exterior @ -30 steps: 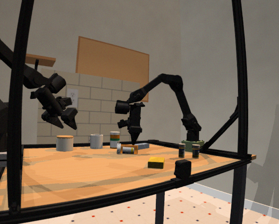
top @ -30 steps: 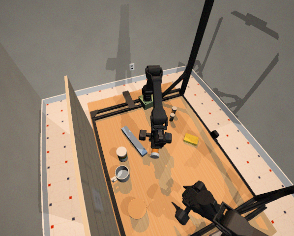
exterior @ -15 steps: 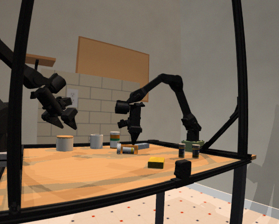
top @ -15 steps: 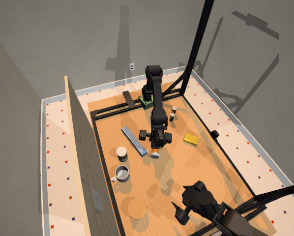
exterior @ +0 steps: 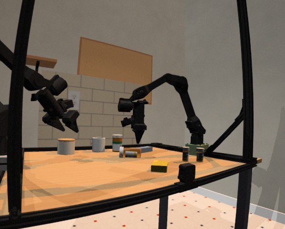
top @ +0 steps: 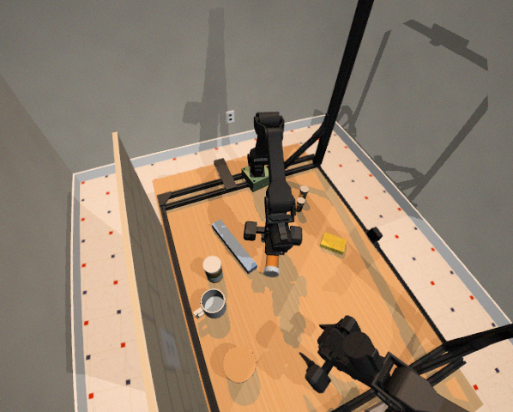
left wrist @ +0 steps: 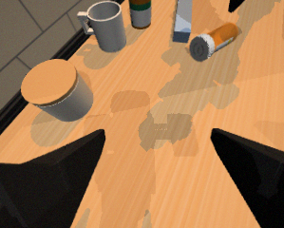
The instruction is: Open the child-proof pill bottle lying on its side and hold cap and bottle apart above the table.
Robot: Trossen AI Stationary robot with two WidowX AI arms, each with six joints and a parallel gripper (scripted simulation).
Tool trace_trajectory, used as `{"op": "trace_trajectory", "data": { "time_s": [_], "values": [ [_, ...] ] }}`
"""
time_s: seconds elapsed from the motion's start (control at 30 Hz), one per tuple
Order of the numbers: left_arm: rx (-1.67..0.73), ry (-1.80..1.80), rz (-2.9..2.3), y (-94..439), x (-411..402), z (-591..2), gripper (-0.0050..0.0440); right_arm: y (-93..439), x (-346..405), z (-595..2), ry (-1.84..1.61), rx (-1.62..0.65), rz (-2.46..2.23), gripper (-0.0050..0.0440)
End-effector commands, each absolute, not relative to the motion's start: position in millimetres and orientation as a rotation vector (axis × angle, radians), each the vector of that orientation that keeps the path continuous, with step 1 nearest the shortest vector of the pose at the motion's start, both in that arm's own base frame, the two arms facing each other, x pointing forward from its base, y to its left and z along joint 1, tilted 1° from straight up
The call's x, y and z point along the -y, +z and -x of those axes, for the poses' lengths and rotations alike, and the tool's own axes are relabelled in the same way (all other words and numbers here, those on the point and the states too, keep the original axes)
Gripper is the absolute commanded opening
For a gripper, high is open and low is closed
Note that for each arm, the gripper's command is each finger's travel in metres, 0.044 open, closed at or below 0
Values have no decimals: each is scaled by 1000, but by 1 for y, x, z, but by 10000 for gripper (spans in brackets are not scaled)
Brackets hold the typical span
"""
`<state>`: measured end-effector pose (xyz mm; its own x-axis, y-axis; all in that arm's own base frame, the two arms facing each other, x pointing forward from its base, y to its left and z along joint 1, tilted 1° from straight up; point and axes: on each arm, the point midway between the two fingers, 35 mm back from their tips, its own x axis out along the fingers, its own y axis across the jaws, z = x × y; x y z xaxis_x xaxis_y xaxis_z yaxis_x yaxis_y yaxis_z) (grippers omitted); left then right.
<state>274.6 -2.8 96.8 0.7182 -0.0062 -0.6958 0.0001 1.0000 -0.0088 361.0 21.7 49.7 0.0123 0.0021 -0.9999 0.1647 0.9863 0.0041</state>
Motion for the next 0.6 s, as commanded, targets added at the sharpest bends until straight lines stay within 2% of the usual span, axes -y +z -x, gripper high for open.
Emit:
{"op": "trace_trajectory", "data": {
  "time_s": [0.0, 0.17, 0.43, 0.5, 0.57],
  "values": [
    [-769, -3, 8, 97, 3, -275, 440, 62, -22, -364, -123, -1537, -137, 0],
    [-769, -3, 8, 97, 3, -275, 440, 62, -22, -364, -123, -1537, -137, 0],
    [-769, -3, 8, 97, 3, -275, 440, 57, -32, -387, -123, -1537, -137, 192],
    [-769, -3, 8, 97, 3, -275, 440, 57, -32, -387, -123, -1537, -137, 192],
    [-769, -3, 8, 97, 3, -275, 440, 50, -32, -387, -123, -1537, -137, 240]
  ]
}}
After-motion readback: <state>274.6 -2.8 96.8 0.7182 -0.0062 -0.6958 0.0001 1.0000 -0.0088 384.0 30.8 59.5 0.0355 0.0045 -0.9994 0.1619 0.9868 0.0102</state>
